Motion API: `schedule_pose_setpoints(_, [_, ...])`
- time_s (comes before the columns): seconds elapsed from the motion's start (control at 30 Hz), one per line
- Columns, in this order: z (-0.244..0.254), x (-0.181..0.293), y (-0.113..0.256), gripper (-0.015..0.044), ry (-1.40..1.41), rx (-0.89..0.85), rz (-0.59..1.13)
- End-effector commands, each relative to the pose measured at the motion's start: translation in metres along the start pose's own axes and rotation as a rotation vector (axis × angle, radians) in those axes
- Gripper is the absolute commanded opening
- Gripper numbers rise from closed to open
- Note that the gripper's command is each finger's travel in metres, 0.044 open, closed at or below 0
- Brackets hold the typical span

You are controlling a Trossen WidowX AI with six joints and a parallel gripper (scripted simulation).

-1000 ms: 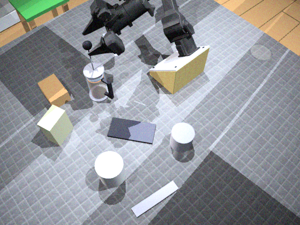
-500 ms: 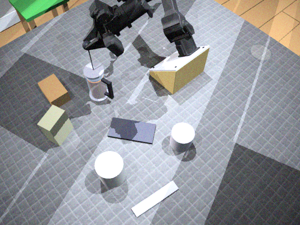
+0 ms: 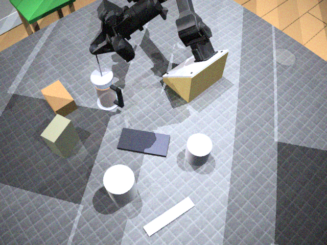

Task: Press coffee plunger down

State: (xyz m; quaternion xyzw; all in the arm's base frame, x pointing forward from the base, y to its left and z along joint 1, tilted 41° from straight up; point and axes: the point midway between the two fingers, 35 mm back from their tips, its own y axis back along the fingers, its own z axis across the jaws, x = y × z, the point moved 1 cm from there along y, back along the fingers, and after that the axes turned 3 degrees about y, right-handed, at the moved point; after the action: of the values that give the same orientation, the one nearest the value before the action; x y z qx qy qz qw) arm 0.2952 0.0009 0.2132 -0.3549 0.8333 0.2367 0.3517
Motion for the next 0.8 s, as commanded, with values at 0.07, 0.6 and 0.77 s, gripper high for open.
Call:
schedule_pose_setpoints(0.07, [0.003, 0.010, -0.007, 0.0115, 0.003, -0.003, 0.008])
schedule_pose_setpoints(0.6, [0.007, 0.031, -0.024, 0.0115, 0.001, -0.005, 0.010])
schedule_pose_setpoints(0.77, [0.008, 0.037, -0.029, 0.0115, 0.001, -0.005, 0.010])
